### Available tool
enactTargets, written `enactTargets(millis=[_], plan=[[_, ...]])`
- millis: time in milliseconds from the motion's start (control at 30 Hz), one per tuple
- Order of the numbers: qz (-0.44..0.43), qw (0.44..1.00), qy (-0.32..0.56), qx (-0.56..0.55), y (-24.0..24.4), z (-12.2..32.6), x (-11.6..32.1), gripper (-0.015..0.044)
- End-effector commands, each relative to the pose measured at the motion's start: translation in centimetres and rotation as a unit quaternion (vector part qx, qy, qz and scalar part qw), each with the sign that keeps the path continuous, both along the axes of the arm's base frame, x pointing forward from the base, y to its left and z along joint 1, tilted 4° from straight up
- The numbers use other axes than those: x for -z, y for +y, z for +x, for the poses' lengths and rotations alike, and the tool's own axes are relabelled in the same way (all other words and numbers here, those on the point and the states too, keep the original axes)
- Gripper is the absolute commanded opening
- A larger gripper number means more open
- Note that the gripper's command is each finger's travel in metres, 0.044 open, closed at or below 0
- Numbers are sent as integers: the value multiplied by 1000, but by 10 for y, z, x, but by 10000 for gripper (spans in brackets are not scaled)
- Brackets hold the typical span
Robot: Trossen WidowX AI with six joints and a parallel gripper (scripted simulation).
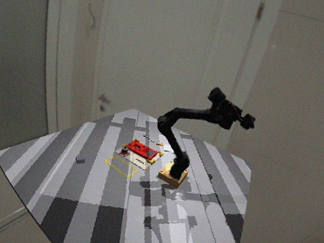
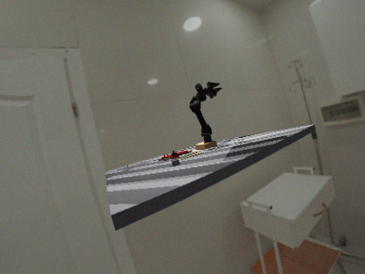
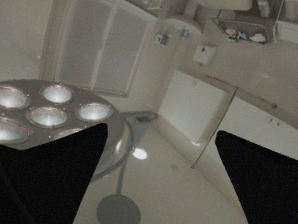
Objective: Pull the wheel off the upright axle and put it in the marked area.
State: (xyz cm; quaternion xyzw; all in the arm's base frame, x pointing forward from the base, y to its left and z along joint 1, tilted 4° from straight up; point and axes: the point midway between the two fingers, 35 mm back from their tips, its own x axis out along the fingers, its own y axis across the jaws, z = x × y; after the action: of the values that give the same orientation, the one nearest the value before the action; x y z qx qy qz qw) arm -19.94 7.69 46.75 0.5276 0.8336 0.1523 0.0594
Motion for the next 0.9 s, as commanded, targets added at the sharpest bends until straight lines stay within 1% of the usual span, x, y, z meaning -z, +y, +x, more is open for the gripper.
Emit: enactTargets(millis=[0,100,267,433,667,867], plan=[[2,1000,0,-4,-1,-1,-1,374],[34,998,-4,-56,-22,-18,-8,300],[101,981,-51,-158,-76,-48,-11,300],[184,943,-84,-264,-135,-63,-10,300],[287,861,-119,-403,-229,-65,1,300],[368,766,-137,-508,-311,-42,19,300]])
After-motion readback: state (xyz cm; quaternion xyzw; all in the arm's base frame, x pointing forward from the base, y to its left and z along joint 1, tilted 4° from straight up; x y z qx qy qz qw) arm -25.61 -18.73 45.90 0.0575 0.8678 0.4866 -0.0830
